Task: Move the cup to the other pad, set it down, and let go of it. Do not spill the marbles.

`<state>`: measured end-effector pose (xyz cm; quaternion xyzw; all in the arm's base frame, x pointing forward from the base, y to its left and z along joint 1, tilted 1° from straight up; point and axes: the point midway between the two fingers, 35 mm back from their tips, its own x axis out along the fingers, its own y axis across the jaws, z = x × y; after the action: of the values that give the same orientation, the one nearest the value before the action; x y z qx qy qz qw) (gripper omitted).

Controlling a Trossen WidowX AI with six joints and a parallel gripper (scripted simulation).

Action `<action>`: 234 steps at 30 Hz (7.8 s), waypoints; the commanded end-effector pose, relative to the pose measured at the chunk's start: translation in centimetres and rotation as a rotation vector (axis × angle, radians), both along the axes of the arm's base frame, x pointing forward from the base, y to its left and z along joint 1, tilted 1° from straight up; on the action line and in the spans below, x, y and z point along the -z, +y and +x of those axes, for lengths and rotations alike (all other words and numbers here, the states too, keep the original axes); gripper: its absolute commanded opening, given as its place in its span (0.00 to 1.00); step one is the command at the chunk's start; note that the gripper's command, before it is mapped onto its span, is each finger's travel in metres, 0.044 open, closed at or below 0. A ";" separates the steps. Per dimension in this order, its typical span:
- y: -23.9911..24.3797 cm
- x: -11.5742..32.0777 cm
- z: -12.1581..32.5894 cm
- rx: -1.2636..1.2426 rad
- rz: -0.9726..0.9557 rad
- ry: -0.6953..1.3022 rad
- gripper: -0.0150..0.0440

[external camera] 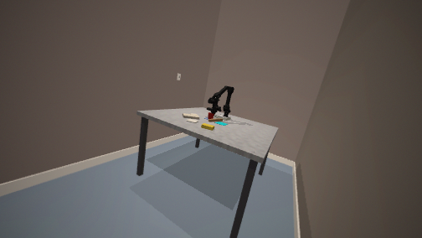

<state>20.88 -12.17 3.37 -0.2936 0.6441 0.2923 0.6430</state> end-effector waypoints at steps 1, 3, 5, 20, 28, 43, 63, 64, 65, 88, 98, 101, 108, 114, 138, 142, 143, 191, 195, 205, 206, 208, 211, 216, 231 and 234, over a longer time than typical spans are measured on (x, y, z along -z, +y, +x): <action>0.0 -0.1 0.0 0.000 0.001 0.001 0.25; 0.0 -0.5 0.0 0.000 0.000 0.001 0.25; 0.0 -1.0 0.1 -0.001 0.000 0.002 0.25; 0.1 -5.5 0.1 -0.003 -0.002 0.004 0.25; 0.1 -5.3 0.2 -0.006 0.002 0.003 0.25; 0.2 -5.3 0.2 -0.006 0.002 0.003 0.25; 3.0 -5.4 1.7 -0.004 0.002 0.003 0.25; 3.1 -5.4 1.8 -0.004 0.002 0.003 0.25; 3.3 -5.4 1.9 -0.004 0.002 0.003 0.25; 7.0 -5.5 3.9 -0.003 0.004 0.001 0.25; 8.8 -5.6 4.7 -0.003 0.006 0.000 0.25; 9.3 -5.6 5.0 -0.003 0.006 0.000 0.25; 10.6 -5.7 5.6 -0.003 0.007 0.000 0.25; 11.7 -5.7 6.1 -0.003 0.008 -0.001 0.25; 16.7 -6.0 8.3 -0.003 0.013 -0.003 0.25; 16.8 -5.8 8.3 -0.003 0.013 -0.003 0.25; 16.8 -5.8 8.3 -0.003 0.013 -0.003 0.25; 16.8 -0.9 8.4 -0.006 0.010 -0.005 0.25; 16.8 -0.9 8.4 -0.006 0.010 -0.005 0.25; 16.8 -0.9 8.4 -0.006 0.010 -0.005 0.47; 16.8 -0.9 8.4 -0.006 0.010 -0.005 0.47; 16.8 -1.0 8.4 -0.006 0.010 -0.005 0.47; 16.8 -1.2 8.4 -0.006 0.010 -0.005 0.47; 16.8 -1.9 8.5 -0.006 0.010 -0.004 0.47; 16.8 -3.9 8.5 -0.004 0.012 -0.004 0.47; 16.8 -4.3 8.5 -0.004 0.012 -0.003 0.47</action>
<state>29.38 4.58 7.13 -0.2922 0.6415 0.2963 0.6444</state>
